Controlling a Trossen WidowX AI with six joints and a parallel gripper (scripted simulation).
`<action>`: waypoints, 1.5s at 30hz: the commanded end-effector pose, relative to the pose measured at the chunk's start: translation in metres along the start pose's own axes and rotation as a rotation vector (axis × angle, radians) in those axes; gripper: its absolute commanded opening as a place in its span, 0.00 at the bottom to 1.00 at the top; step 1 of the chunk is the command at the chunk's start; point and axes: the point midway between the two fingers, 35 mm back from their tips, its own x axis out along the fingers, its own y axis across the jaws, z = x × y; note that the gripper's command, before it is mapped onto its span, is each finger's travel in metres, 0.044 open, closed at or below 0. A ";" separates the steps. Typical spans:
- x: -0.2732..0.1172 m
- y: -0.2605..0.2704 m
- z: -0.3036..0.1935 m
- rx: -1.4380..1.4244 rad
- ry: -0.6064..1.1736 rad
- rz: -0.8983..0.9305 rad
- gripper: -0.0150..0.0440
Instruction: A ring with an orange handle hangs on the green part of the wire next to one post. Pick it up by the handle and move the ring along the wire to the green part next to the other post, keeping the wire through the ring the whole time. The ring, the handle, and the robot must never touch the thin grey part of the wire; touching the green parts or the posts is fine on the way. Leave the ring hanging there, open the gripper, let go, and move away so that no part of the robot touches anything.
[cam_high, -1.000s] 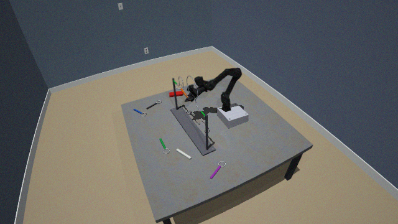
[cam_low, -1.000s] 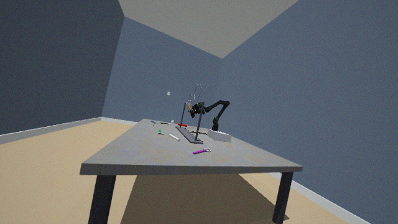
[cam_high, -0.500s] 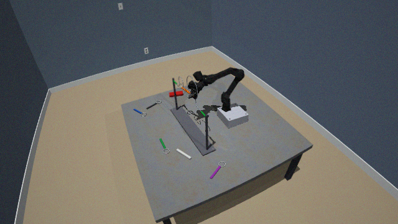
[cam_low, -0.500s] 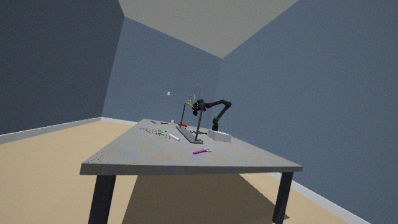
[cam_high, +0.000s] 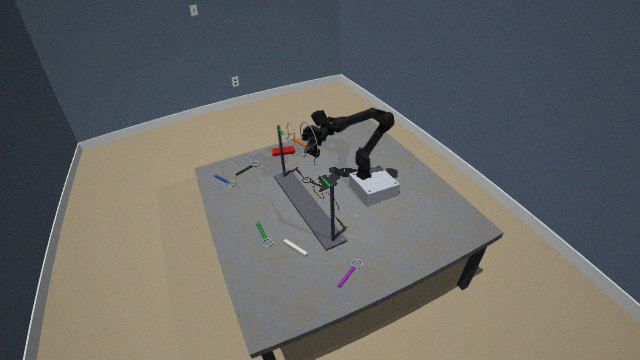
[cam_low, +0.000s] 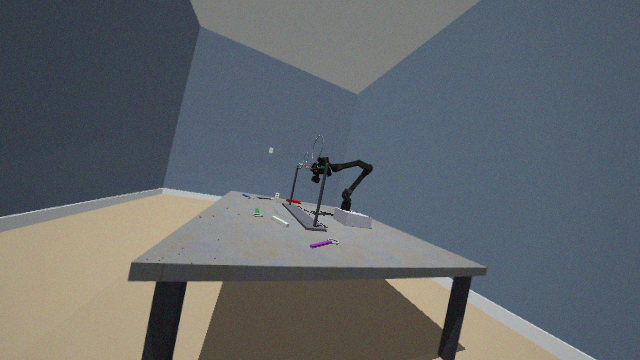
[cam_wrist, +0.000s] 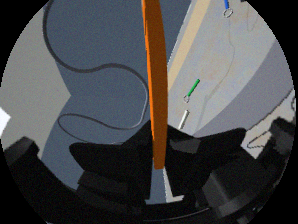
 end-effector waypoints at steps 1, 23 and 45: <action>-0.002 0.011 -0.001 0.032 0.001 0.029 0.00; -0.008 0.057 0.007 0.287 0.012 0.162 0.00; -0.014 0.075 0.016 0.293 0.014 0.153 0.00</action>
